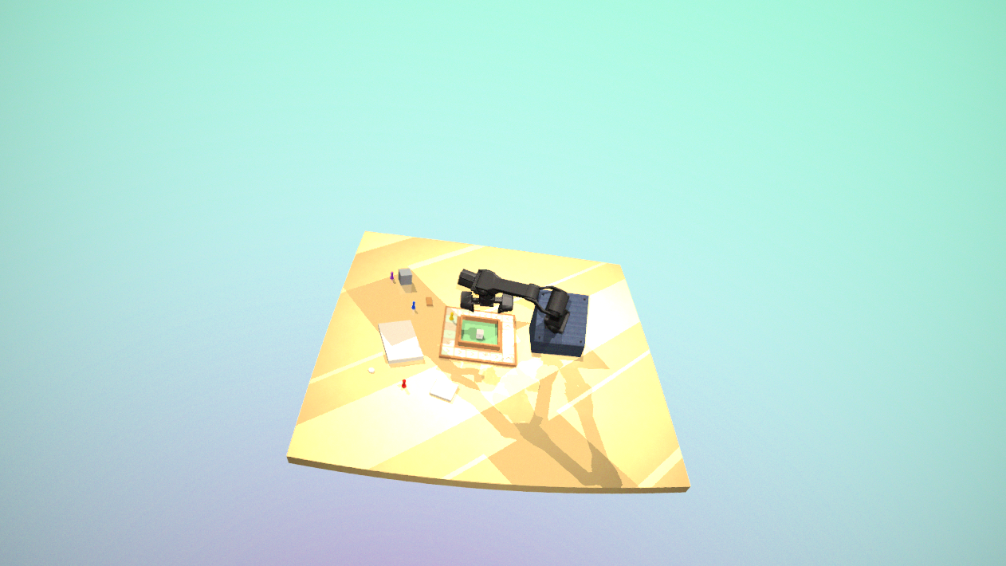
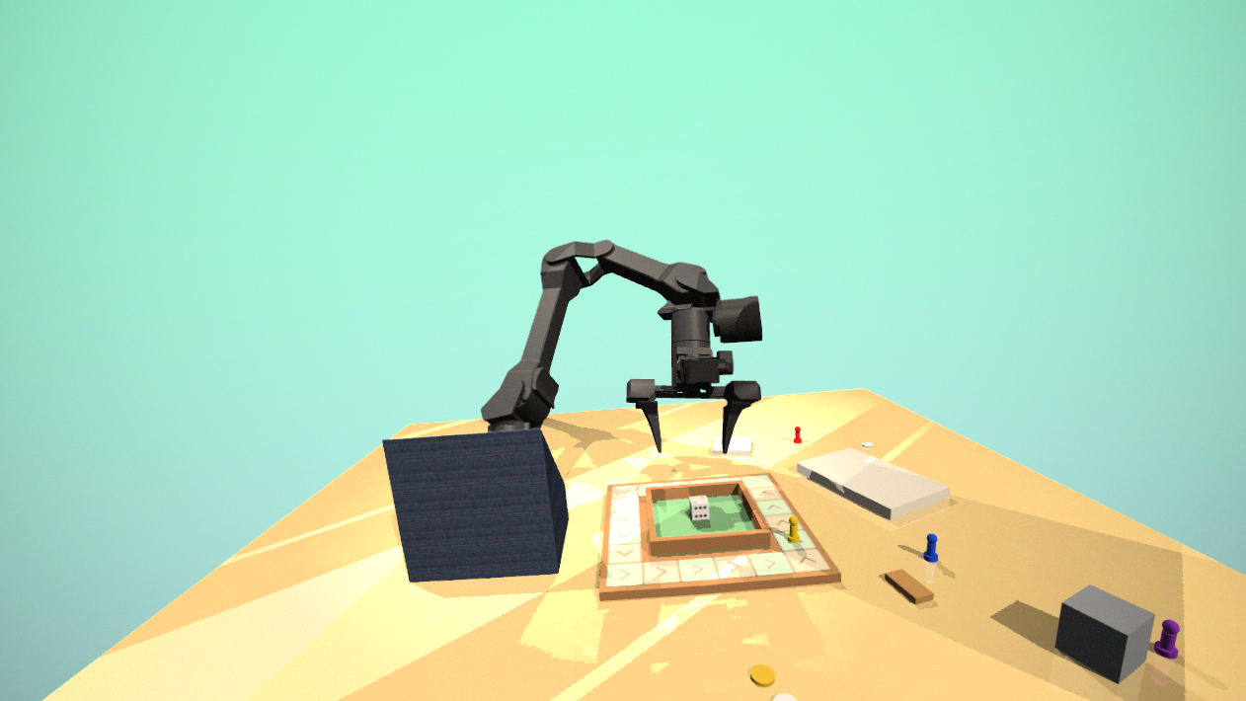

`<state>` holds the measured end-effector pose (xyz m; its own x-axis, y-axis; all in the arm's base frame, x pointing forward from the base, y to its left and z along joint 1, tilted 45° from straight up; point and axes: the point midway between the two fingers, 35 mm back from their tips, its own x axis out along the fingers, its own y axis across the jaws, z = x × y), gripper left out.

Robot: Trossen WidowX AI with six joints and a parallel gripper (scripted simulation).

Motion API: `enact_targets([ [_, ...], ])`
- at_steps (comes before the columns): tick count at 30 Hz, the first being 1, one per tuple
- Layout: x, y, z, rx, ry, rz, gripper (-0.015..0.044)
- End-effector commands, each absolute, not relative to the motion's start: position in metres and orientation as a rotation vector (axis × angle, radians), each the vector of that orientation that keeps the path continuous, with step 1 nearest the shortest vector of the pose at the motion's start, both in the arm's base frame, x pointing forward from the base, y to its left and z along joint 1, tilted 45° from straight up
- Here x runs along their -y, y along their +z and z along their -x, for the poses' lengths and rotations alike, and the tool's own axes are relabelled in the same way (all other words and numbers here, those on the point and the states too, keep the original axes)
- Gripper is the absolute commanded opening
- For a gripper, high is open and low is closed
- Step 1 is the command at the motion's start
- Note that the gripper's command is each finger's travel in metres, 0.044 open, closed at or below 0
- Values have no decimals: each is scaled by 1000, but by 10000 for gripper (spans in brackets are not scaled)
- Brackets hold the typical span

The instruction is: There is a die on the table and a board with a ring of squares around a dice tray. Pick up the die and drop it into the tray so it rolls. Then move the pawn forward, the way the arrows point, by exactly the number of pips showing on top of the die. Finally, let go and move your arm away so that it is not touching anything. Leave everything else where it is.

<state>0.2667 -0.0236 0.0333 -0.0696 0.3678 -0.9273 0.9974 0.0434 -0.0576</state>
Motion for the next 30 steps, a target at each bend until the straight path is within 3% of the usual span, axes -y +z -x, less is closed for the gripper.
enact_targets([
  [1,20,20,-273,-1726,-741,-1747,440],
  [8,22,18,-268,-1714,-810,-1700,440],
  [17,44,-16,-348,-1704,-131,-1265,204],
  [22,52,-44,-387,-1616,217,-994,200],
  [30,50,-43,-387,-1612,230,-984,200],
])
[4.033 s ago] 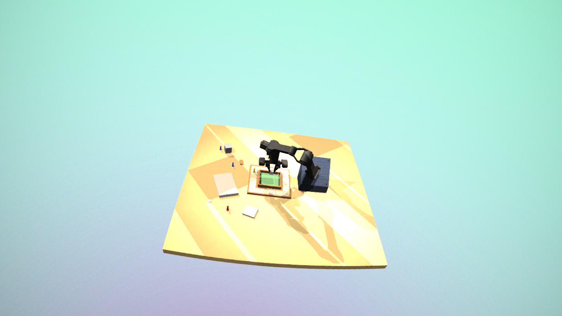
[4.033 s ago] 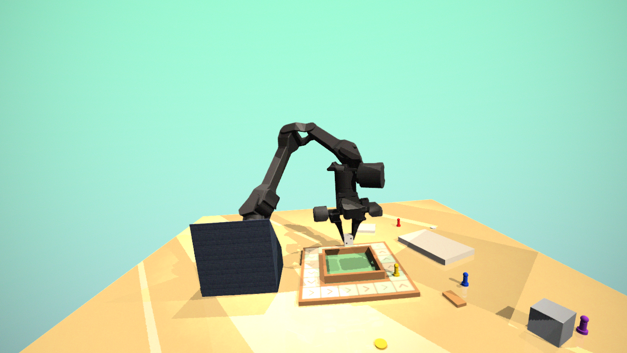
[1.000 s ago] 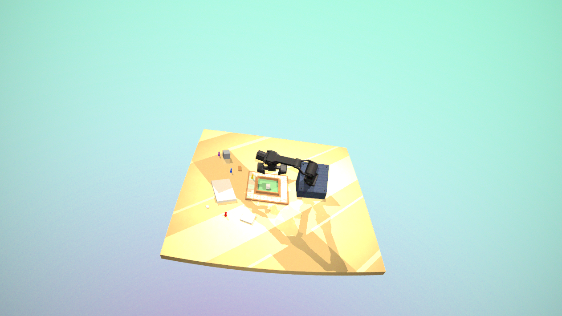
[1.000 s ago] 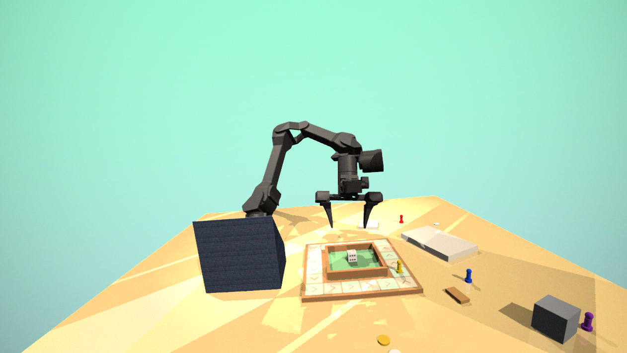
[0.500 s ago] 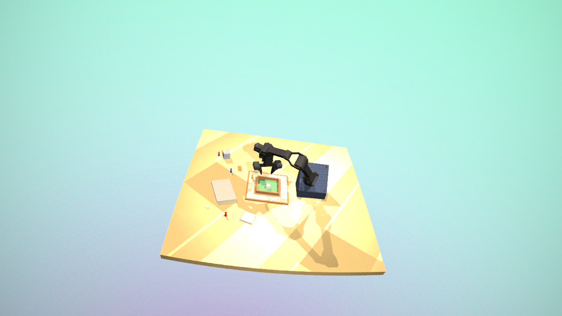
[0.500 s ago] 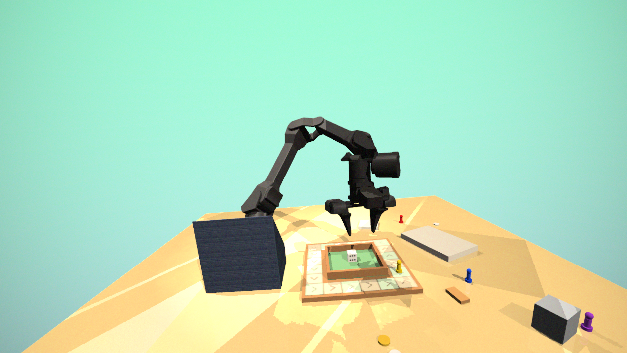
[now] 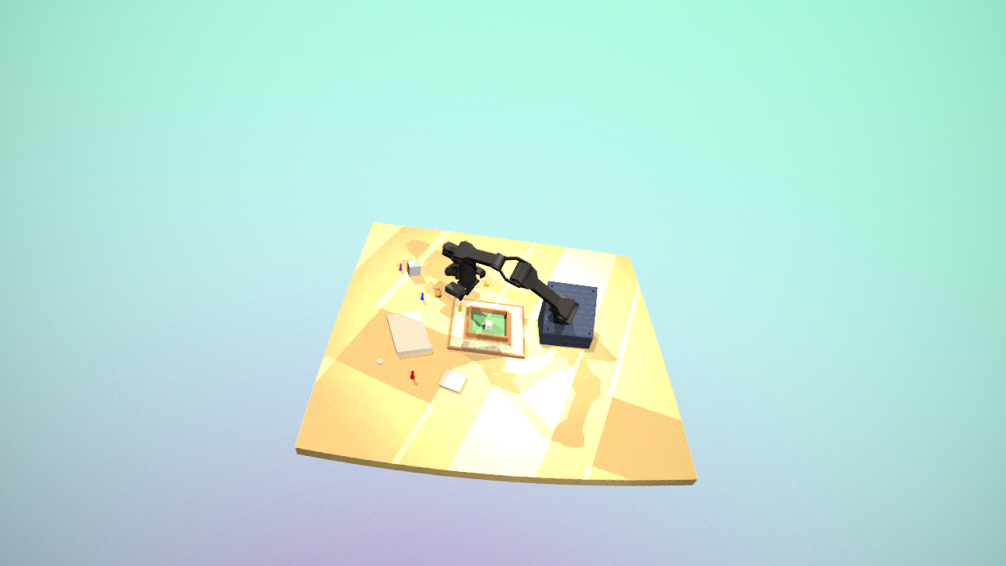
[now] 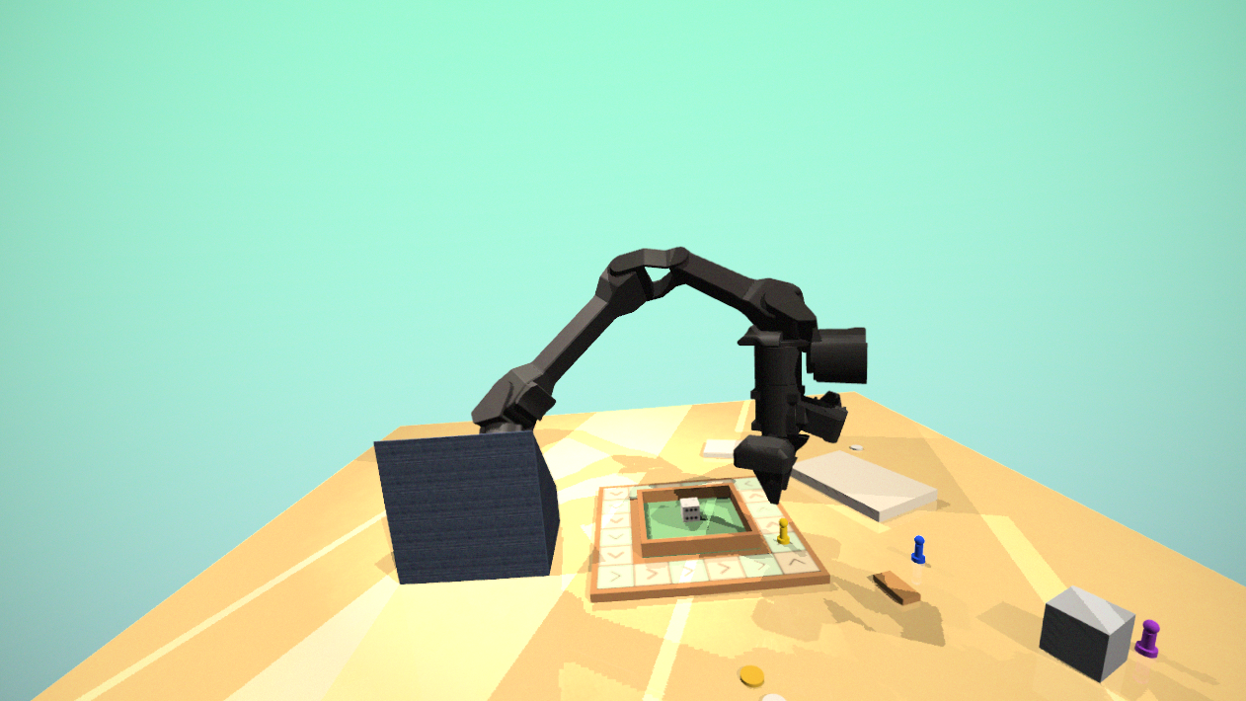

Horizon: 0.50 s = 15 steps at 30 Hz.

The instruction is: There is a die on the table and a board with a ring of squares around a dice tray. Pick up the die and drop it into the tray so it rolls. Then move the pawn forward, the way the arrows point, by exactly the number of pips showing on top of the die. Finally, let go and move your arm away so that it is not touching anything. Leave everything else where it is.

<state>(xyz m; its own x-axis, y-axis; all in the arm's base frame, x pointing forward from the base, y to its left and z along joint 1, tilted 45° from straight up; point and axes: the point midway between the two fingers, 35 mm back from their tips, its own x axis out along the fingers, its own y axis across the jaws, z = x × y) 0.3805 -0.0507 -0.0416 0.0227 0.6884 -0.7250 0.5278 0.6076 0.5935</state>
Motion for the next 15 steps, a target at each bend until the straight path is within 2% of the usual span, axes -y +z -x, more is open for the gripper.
enact_targets([
  [1,50,-43,-387,-1612,230,-984,200],
  [15,39,-54,-386,-1612,231,-984,200],
])
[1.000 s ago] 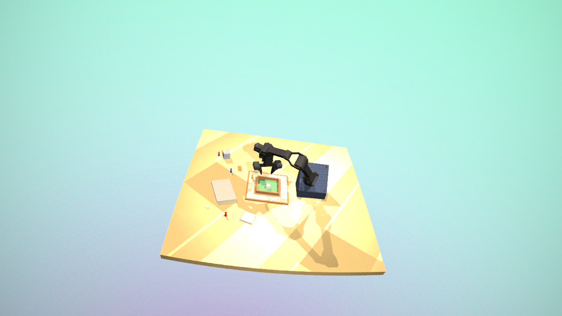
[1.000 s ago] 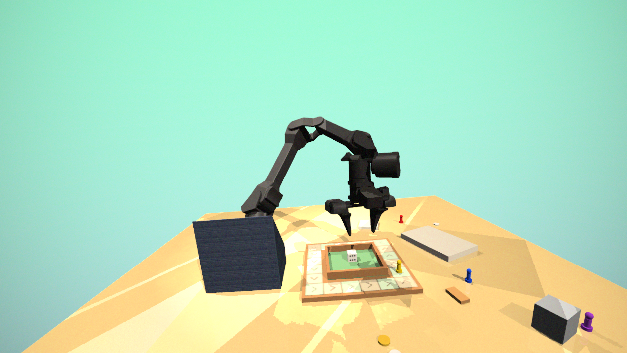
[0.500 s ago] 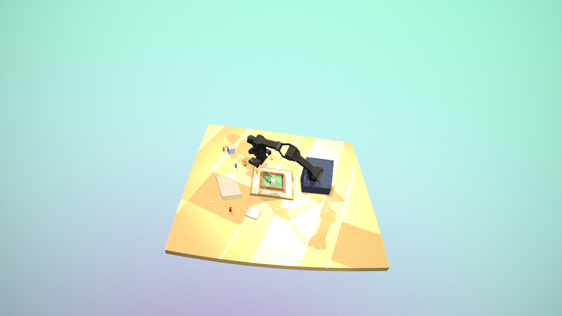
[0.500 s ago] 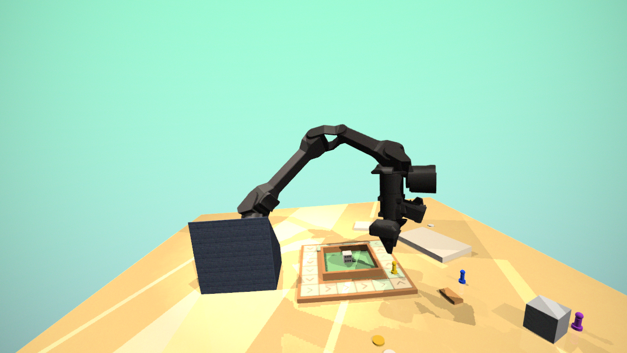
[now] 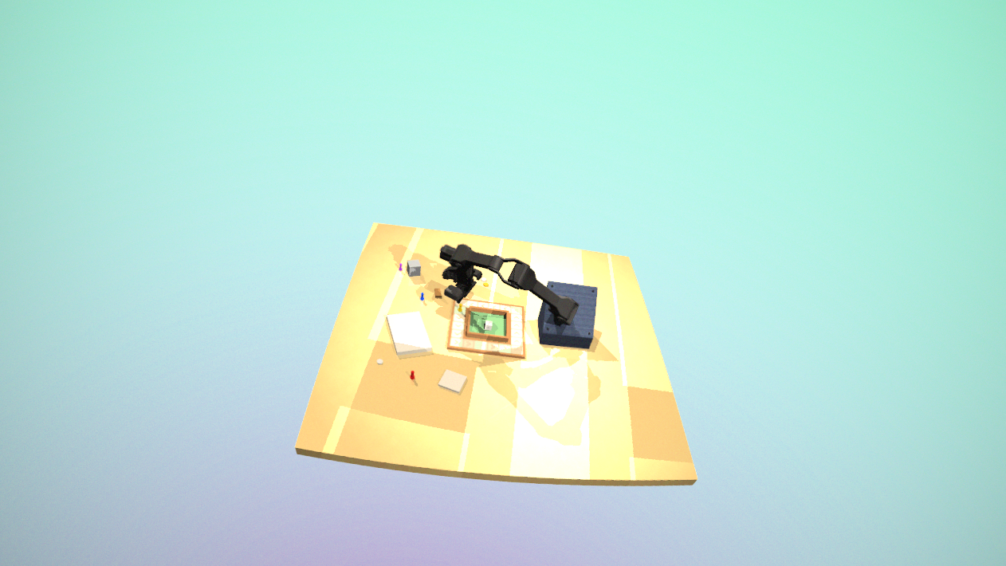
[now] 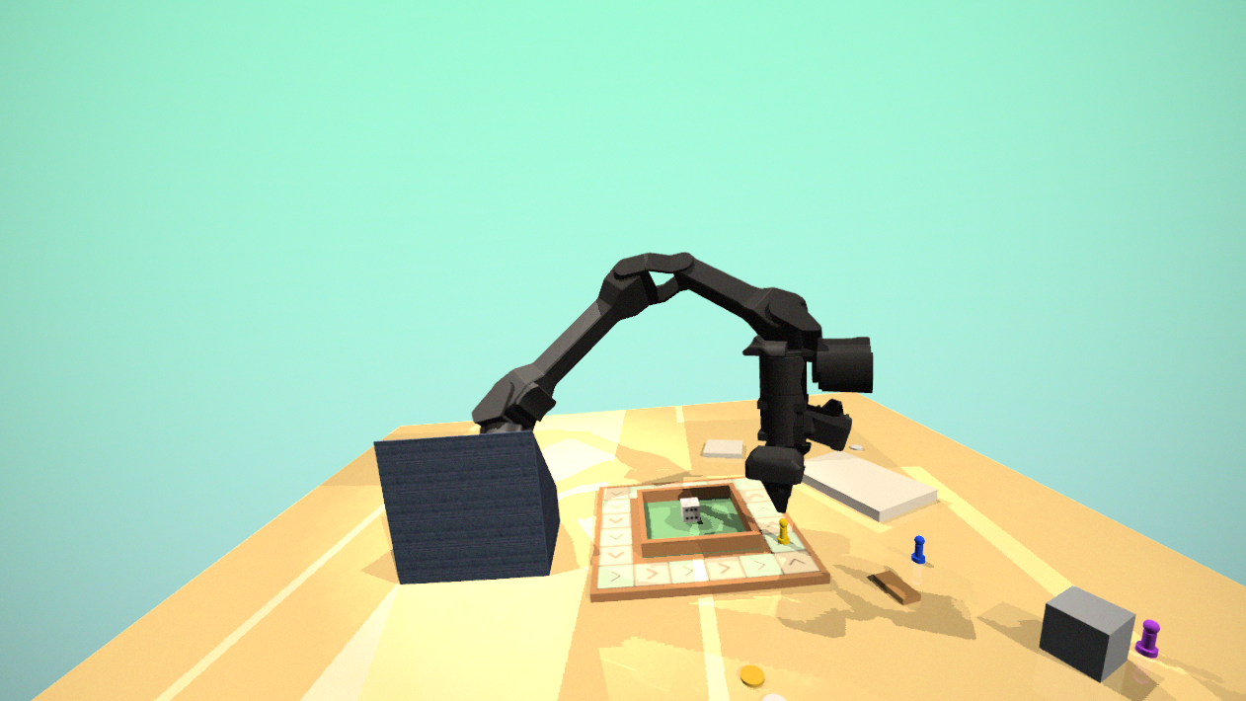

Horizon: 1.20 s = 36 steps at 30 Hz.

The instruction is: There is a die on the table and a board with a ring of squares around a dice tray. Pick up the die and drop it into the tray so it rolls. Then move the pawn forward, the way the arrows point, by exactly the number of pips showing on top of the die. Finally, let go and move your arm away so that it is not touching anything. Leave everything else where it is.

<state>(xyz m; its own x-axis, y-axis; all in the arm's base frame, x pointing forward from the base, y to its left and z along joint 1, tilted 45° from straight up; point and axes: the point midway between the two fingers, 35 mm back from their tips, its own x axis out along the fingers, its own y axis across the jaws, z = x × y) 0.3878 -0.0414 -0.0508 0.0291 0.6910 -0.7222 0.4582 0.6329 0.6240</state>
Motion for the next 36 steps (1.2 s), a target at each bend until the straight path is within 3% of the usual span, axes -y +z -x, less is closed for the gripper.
enact_targets([
  [1,38,-55,-386,-1612,231,-984,200],
  [27,10,-84,-387,-1612,232,-986,200],
  [33,10,-84,-387,-1612,232,-986,43],
  [36,10,-84,-387,-1612,232,-986,23],
])
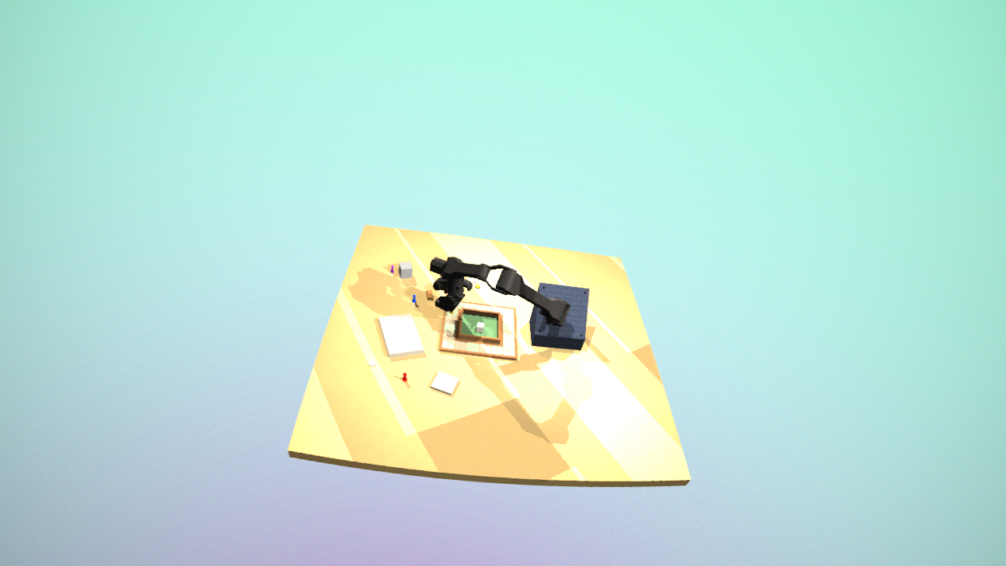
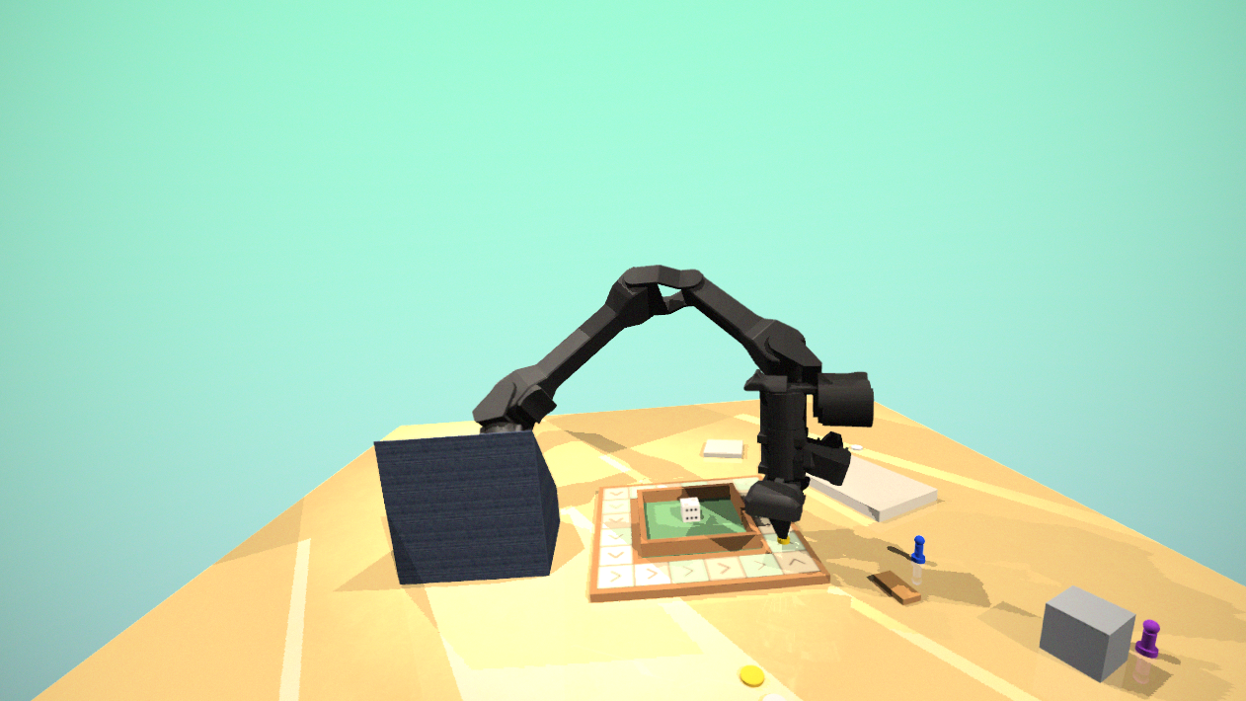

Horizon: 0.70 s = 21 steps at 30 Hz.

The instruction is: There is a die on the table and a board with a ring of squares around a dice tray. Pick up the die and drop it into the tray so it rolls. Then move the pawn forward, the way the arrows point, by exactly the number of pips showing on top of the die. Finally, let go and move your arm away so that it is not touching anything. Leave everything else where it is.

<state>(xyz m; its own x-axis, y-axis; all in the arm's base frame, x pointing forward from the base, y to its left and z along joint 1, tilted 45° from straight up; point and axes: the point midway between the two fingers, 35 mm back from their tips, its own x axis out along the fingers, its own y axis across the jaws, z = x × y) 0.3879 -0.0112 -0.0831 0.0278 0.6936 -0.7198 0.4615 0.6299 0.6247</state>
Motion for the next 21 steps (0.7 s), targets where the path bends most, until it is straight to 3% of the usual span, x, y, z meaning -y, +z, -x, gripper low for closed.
enact_targets([
  [1,10,-84,-387,-1612,232,-986,16],
  [9,13,-81,-388,-1612,232,-986,0],
  [21,69,-31,-393,-1611,224,-981,0],
])
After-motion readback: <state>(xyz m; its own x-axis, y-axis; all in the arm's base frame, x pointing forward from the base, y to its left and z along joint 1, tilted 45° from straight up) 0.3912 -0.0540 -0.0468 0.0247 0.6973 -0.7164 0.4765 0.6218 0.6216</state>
